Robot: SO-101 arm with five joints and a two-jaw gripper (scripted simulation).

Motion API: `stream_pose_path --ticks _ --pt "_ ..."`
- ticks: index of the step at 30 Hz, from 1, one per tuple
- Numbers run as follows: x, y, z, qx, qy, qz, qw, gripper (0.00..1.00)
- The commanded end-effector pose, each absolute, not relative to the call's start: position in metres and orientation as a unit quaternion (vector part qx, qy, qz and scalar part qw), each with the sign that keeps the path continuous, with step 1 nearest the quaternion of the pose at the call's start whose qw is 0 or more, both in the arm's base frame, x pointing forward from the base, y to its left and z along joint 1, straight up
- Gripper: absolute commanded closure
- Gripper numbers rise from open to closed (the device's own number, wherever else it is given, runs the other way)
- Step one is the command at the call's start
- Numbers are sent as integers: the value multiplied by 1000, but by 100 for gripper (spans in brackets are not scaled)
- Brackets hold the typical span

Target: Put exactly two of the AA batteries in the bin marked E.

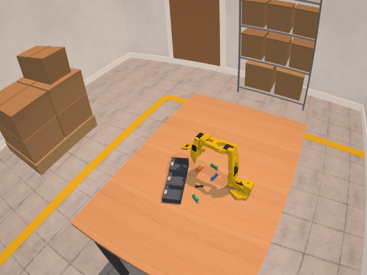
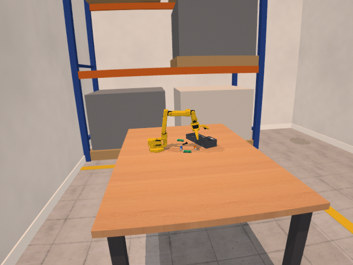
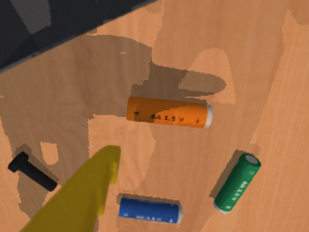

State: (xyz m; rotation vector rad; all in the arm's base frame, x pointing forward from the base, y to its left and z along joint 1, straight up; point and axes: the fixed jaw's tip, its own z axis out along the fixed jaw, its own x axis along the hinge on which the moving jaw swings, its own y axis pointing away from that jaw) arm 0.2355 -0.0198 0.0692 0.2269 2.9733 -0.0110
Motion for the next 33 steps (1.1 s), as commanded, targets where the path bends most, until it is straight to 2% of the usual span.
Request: stream_pose_path --ticks 1,8,12,33 --pt "218 -48 78 100 991 -14 91 62" --pt "184 -72 69 136 990 -11 41 74" --pt "173 -77 67 146 989 -8 26 78" --pt "163 -79 64 152 988 -6 16 79"
